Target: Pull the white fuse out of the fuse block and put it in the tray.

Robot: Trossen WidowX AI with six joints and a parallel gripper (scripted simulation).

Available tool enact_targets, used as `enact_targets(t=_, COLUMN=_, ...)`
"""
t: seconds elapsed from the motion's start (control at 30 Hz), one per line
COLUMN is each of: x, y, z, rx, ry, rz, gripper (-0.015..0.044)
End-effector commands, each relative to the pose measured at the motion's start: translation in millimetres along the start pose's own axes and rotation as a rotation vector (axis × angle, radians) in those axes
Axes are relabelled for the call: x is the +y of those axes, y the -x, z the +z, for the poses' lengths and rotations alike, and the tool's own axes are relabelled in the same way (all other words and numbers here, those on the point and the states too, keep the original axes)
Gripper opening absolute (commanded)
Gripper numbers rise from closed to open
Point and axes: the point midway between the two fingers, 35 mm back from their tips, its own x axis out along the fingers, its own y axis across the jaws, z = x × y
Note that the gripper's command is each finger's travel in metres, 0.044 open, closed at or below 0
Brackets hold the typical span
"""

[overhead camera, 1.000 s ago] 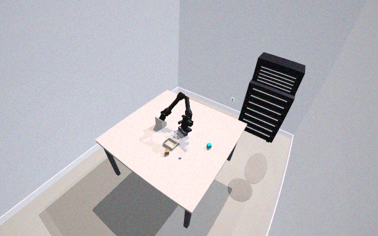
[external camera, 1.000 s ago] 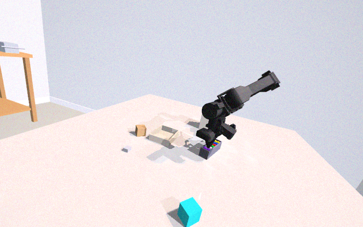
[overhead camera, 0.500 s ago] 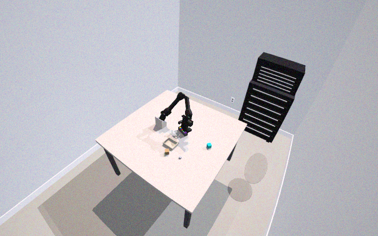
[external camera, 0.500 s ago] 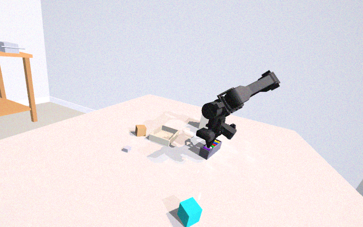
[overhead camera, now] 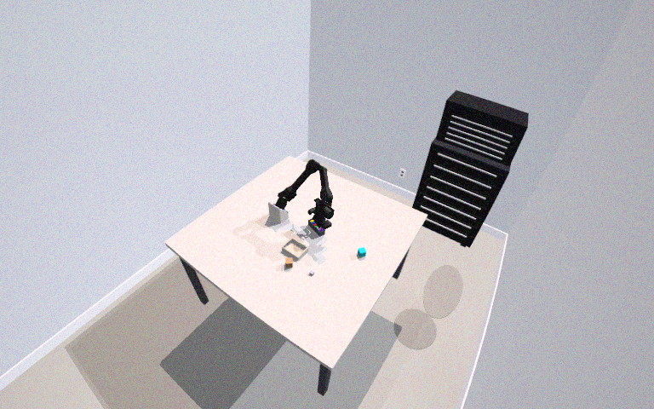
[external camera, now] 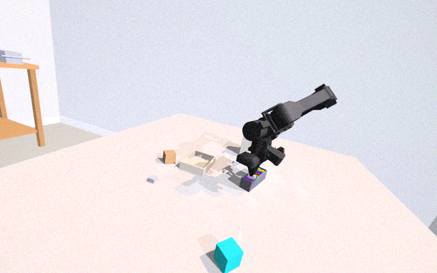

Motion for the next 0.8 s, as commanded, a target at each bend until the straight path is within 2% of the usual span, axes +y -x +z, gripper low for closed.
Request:
enact_targets(t=0.0, x=-1, y=3, z=0, rx=0.002, ry=0.004, rz=-0.004, gripper=0.0)
enact_targets(t=0.77, x=-2, y=15, z=0, rx=0.002, ry=0.003, rz=-0.004, gripper=0.0)
